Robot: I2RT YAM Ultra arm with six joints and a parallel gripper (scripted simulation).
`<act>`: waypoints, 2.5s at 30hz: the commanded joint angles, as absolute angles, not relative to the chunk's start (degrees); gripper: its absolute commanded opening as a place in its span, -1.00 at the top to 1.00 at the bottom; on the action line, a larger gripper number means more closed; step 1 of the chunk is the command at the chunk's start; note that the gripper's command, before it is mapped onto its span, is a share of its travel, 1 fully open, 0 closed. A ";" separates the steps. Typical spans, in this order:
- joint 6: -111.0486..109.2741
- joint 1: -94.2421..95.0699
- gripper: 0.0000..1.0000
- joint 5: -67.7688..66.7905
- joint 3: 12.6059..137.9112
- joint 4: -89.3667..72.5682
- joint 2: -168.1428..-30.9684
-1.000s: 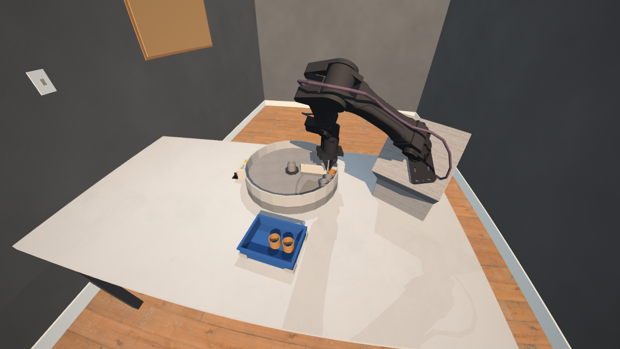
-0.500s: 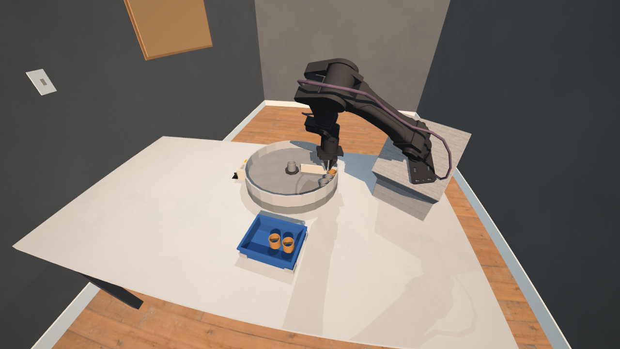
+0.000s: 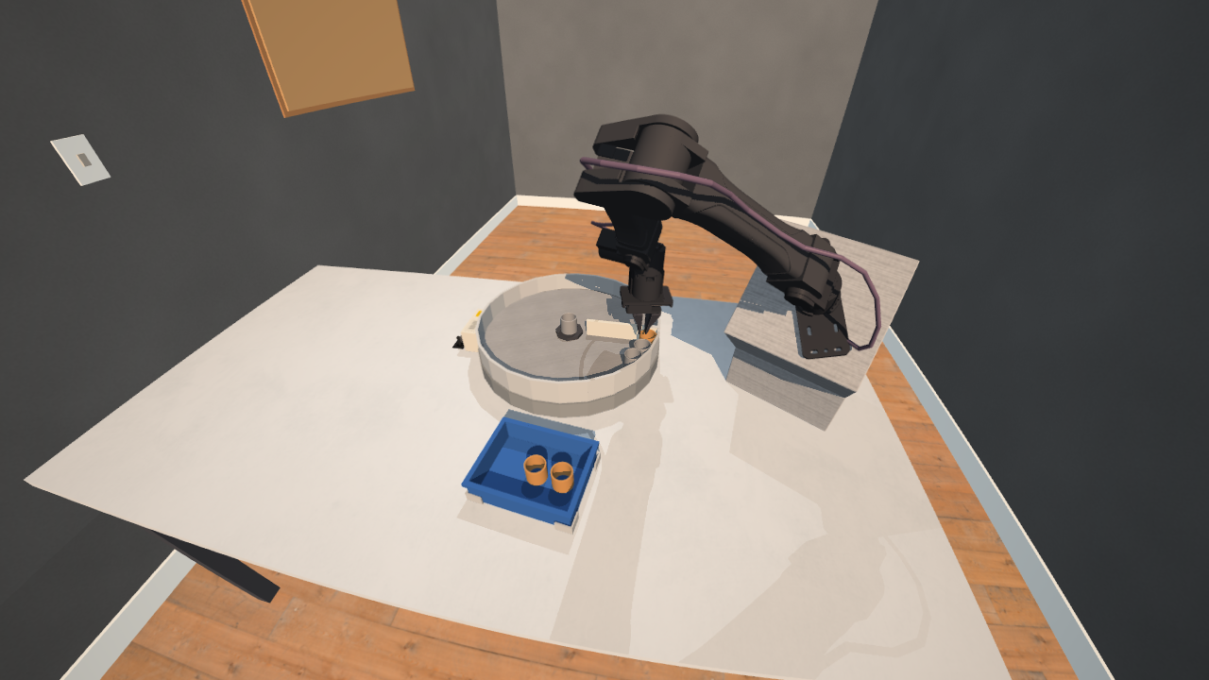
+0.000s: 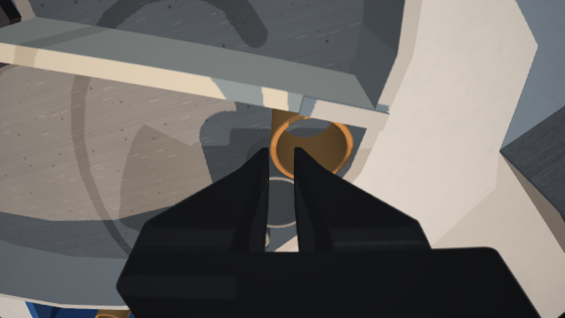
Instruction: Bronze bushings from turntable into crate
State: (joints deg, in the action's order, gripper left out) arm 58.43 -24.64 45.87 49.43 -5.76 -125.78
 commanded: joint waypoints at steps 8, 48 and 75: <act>58.97 -25.38 0.74 45.15 48.62 -3.99 -126.91; 59.11 -24.99 0.74 45.15 51.07 -6.16 -124.88; 59.11 -24.99 0.74 45.15 51.07 -6.17 -124.88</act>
State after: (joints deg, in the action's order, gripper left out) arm 58.74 -24.67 45.84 49.30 -5.06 -126.48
